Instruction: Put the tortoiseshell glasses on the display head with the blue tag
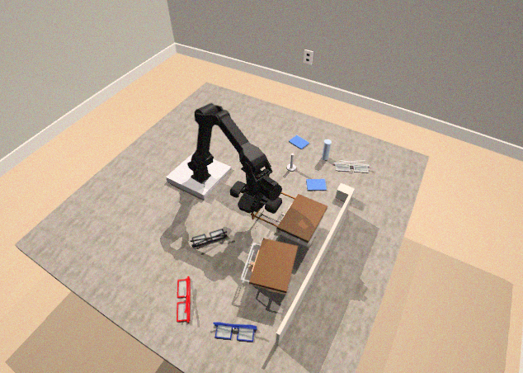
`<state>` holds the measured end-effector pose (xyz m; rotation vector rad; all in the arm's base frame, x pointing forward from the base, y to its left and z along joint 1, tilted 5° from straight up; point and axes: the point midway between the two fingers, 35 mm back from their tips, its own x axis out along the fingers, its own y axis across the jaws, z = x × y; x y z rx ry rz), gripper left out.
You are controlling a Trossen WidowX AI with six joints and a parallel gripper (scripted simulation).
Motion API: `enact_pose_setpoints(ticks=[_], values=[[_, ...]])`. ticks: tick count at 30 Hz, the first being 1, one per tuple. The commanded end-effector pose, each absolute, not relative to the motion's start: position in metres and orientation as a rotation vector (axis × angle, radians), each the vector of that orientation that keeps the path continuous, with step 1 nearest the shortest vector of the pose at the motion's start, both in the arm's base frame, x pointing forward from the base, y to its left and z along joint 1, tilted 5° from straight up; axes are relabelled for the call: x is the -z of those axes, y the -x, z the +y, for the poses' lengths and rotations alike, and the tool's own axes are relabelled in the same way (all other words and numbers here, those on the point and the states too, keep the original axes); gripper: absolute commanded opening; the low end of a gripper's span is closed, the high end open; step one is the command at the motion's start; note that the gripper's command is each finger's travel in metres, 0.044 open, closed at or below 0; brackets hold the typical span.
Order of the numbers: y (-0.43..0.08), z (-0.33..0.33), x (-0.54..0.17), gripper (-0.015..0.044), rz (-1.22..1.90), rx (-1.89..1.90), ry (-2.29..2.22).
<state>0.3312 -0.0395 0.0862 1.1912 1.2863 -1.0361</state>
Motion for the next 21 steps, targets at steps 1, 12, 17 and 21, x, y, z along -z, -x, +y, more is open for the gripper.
enact_pose_setpoints(ticks=[1, 12, 17, 21], values=[[-0.338, -0.038, -0.085, 0.0000, 1.290, 1.040, -1.196], [-0.352, -0.036, -0.085, 0.0000, 1.289, 1.039, -1.197], [-0.359, -0.036, -0.085, 0.0000, 1.289, 1.038, -1.197], [-0.364, -0.035, -0.086, 0.0000, 1.289, 1.038, -1.198]])
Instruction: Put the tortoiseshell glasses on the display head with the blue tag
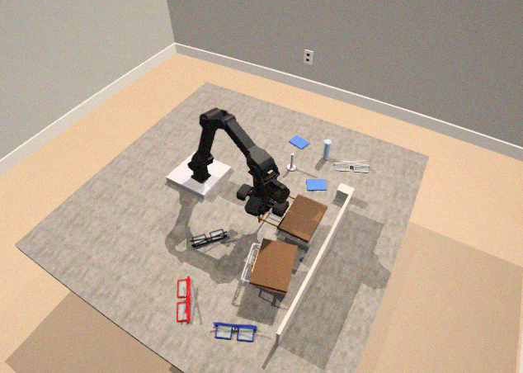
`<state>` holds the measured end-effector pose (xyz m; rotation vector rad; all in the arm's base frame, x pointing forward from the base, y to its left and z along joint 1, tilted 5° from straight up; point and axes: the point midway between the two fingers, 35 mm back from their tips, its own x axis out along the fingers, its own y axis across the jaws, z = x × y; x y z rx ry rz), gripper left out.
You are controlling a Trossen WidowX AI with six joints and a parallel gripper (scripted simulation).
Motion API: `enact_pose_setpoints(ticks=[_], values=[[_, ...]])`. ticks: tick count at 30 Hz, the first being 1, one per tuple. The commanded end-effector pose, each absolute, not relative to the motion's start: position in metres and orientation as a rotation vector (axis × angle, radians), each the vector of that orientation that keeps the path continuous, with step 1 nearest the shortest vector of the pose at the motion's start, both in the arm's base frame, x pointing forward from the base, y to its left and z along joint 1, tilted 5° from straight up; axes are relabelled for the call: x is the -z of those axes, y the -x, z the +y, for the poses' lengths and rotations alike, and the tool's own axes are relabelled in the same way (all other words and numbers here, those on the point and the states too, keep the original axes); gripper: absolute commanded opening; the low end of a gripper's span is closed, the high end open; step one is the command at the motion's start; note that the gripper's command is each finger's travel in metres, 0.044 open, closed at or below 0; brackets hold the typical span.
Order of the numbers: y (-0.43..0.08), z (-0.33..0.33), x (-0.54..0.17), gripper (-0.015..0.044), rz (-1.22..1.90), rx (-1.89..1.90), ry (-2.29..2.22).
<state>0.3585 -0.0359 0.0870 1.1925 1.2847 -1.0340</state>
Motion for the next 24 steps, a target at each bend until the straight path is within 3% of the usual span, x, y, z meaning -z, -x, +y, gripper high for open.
enact_pose_setpoints(ticks=[1, 24], values=[[-0.365, -0.035, -0.086, 0.0000, 1.289, 1.038, -1.198], [-0.395, -0.031, -0.088, 0.0000, 1.287, 1.035, -1.199]])
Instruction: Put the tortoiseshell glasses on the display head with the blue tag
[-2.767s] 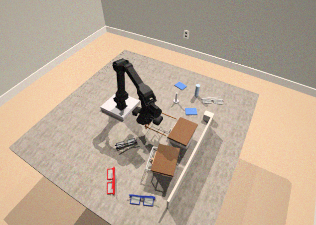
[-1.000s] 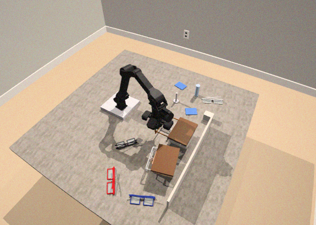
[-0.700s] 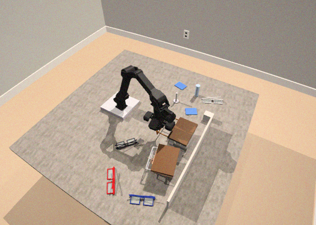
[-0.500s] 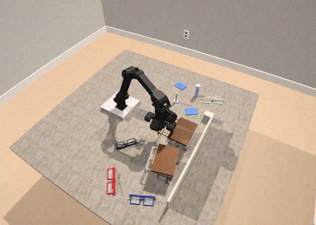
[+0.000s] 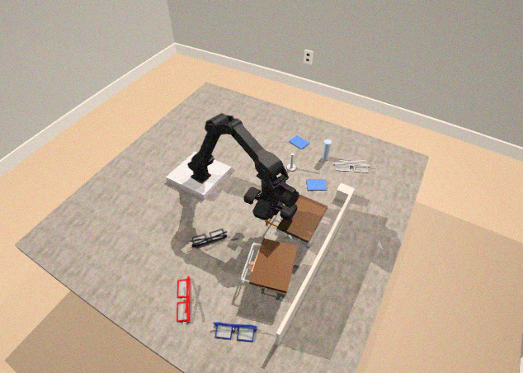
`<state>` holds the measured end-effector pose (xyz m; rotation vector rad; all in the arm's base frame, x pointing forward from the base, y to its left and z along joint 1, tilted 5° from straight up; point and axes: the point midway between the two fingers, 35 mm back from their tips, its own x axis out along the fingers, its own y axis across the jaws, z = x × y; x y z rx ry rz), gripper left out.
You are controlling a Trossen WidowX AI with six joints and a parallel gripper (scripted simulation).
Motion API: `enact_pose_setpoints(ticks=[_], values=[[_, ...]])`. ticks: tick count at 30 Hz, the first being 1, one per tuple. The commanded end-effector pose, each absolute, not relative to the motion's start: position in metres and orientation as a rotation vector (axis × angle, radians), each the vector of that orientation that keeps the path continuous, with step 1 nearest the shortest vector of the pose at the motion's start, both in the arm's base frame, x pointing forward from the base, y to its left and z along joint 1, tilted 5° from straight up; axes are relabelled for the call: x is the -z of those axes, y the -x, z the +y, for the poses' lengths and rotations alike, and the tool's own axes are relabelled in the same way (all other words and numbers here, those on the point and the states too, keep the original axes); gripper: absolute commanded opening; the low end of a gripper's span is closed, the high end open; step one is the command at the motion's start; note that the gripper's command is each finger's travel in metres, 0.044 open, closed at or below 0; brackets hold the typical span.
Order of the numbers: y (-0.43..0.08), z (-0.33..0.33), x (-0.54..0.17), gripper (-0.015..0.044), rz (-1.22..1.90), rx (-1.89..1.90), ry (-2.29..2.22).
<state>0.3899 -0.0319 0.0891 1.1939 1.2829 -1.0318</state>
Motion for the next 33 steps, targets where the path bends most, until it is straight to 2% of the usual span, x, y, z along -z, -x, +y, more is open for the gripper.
enact_pose_setpoints(ticks=[1, 33], values=[[-0.397, -0.031, -0.088, 0.0000, 1.286, 1.035, -1.199], [-0.410, -0.029, -0.086, 0.0000, 1.286, 1.034, -1.200]])
